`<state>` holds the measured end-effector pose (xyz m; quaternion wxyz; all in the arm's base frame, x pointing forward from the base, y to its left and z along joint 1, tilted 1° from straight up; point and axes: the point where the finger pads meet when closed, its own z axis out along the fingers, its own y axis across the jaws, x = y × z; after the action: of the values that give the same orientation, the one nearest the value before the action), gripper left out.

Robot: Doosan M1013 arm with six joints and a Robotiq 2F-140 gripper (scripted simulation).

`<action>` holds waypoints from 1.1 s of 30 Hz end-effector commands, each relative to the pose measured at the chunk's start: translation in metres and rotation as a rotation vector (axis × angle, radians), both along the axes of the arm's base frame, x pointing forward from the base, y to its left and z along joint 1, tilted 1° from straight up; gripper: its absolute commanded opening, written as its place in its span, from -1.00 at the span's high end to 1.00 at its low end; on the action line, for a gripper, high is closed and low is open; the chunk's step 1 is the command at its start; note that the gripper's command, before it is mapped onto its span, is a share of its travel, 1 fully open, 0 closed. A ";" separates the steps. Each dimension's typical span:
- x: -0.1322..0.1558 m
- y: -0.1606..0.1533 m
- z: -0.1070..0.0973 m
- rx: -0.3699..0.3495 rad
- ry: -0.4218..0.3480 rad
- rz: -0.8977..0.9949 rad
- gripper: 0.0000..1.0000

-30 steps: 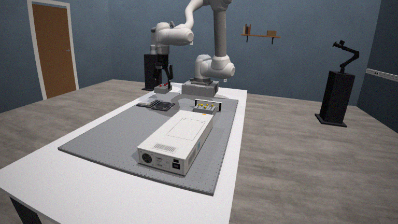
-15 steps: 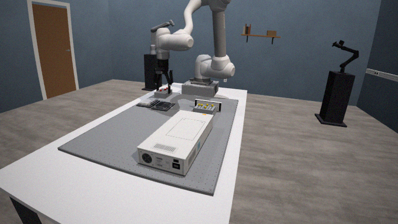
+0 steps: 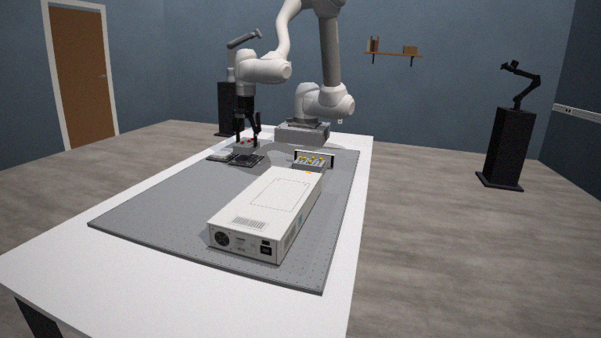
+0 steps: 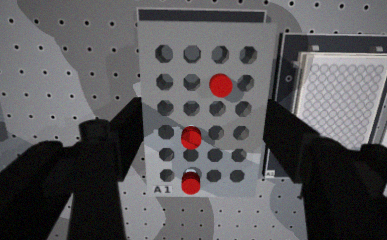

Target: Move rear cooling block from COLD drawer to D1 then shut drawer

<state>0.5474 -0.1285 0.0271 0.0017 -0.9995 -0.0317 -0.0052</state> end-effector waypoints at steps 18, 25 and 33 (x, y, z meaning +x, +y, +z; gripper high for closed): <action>0.002 0.000 -0.019 0.005 -0.004 -0.013 0.80; 0.002 0.001 -0.020 0.005 -0.004 -0.012 0.80; 0.002 0.001 -0.013 0.005 -0.005 -0.012 0.80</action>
<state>0.5474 -0.1284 0.0076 0.0019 -0.9995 -0.0309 -0.0050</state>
